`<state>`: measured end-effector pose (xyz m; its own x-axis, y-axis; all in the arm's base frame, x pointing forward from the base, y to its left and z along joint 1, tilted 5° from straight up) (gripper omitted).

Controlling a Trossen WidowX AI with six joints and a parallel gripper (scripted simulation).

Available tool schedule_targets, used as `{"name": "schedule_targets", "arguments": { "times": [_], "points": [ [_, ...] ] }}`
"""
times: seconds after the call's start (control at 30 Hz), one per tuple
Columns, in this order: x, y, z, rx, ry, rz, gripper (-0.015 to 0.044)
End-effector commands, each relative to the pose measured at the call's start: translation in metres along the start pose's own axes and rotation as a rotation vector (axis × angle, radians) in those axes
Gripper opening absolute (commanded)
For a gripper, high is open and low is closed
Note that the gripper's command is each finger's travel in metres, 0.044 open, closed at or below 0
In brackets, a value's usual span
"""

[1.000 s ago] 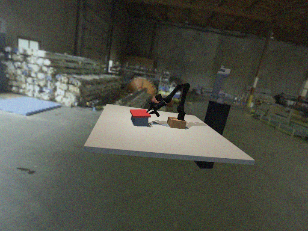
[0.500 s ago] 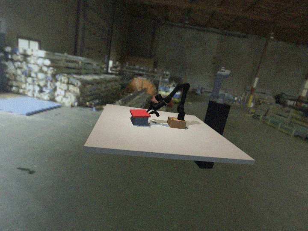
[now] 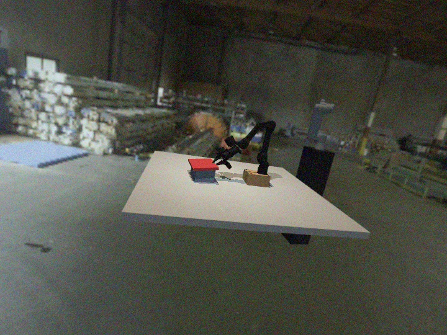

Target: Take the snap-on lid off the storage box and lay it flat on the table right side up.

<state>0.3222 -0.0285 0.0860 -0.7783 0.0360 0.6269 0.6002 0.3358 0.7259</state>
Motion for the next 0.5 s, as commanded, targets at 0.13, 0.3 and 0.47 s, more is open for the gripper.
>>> {"name": "schedule_targets", "arguments": {
  "times": [0.13, 0.3, 0.47],
  "points": [
    [0.008, 0.010, -0.003, -0.003, -0.004, -0.008, 0.0000],
    [0.011, 0.016, -0.004, -0.003, -0.004, -0.008, 0.0000],
    [0.014, 0.021, -0.006, -0.003, -0.004, -0.008, 0.0000]
  ]
}}
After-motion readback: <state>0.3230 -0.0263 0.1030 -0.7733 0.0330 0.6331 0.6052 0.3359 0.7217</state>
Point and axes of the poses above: the point midway between the two fingers, 35 mm back from their tips, its own x axis back along the fingers, its own y axis across the jaws, z = x × y, the point moved 4 cm from there along x, back along the fingers, and after that the axes turned 15 degrees about x, right-handed, at the moved point
